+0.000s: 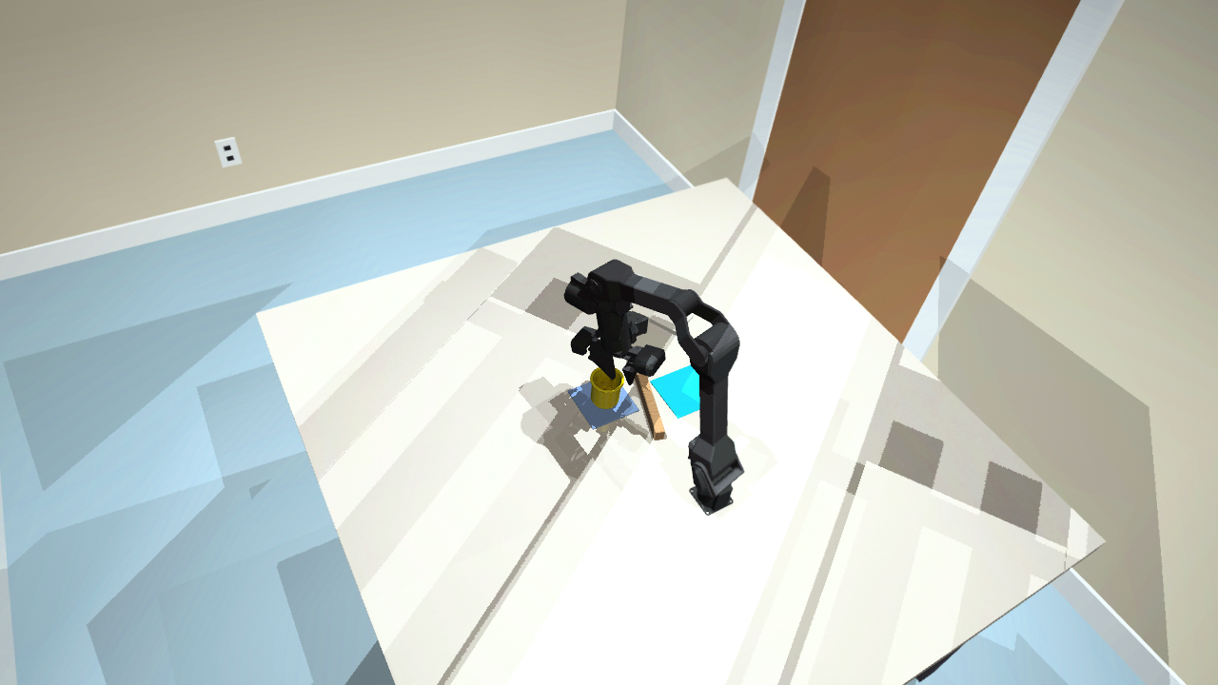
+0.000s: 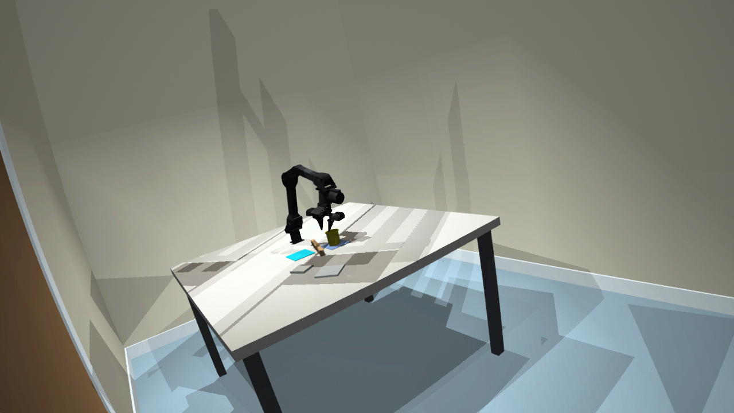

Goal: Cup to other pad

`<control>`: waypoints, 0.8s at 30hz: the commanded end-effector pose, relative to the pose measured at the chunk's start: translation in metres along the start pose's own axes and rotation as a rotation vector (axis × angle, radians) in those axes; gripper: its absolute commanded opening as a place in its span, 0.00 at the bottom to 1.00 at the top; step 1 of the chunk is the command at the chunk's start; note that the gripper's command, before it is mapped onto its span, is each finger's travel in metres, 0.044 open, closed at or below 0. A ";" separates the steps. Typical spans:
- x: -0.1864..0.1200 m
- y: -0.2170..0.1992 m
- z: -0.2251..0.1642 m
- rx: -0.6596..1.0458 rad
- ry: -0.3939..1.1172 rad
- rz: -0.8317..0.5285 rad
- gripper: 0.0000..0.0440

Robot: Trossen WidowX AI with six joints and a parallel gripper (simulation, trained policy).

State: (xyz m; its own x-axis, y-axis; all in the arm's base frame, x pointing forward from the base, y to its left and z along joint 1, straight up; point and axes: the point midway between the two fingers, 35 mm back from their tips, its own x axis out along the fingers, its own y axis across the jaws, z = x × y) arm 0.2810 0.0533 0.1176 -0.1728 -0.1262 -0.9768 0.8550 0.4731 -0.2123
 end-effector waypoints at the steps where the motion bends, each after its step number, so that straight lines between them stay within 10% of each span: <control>1: 0.016 0.000 -0.001 0.002 -0.001 -0.028 0.42; 13: 0.056 0.004 -0.003 -0.053 0.005 -0.053 0.41; 20: 0.062 0.002 -0.001 -0.090 -0.007 -0.042 0.04; 24: 0.059 -0.001 0.000 -0.094 -0.011 -0.035 0.00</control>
State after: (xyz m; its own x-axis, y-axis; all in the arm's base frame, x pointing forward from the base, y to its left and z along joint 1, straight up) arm 0.2784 0.0506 0.0661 -0.1680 -0.1403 -0.9758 0.8111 0.5429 -0.2177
